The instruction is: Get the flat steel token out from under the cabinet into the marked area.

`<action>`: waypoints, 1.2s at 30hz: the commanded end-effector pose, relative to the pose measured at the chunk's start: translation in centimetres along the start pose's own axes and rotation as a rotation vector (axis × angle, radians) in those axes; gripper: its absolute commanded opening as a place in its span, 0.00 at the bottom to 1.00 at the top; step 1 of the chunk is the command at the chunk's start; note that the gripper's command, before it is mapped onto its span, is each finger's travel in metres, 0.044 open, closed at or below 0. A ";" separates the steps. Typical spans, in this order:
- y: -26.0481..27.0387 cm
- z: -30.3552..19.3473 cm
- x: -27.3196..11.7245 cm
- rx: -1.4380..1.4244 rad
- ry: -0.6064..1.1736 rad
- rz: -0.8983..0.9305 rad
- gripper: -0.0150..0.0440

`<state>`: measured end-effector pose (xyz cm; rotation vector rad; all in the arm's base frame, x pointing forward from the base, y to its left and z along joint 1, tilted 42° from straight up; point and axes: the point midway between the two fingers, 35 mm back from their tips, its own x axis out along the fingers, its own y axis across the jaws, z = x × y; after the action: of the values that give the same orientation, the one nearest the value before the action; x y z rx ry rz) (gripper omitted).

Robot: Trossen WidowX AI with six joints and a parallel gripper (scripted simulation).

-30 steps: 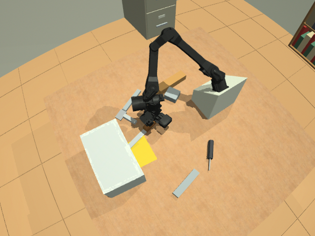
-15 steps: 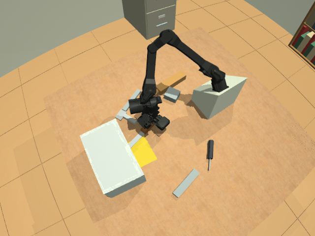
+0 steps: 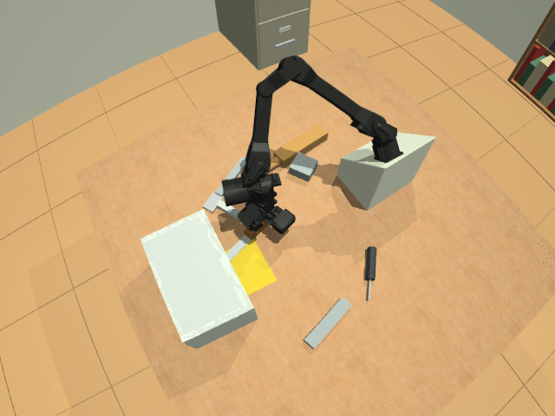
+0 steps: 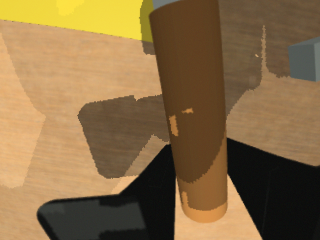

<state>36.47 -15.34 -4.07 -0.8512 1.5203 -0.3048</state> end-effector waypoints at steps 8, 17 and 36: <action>0.0 1.3 0.0 0.006 -0.001 -0.001 0.25; 0.0 2.2 0.0 0.007 -0.002 -0.001 0.25; 0.4 3.7 0.0 0.007 -0.002 -0.001 0.25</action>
<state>39.72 -14.23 -4.65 -0.8506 1.5178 -0.3076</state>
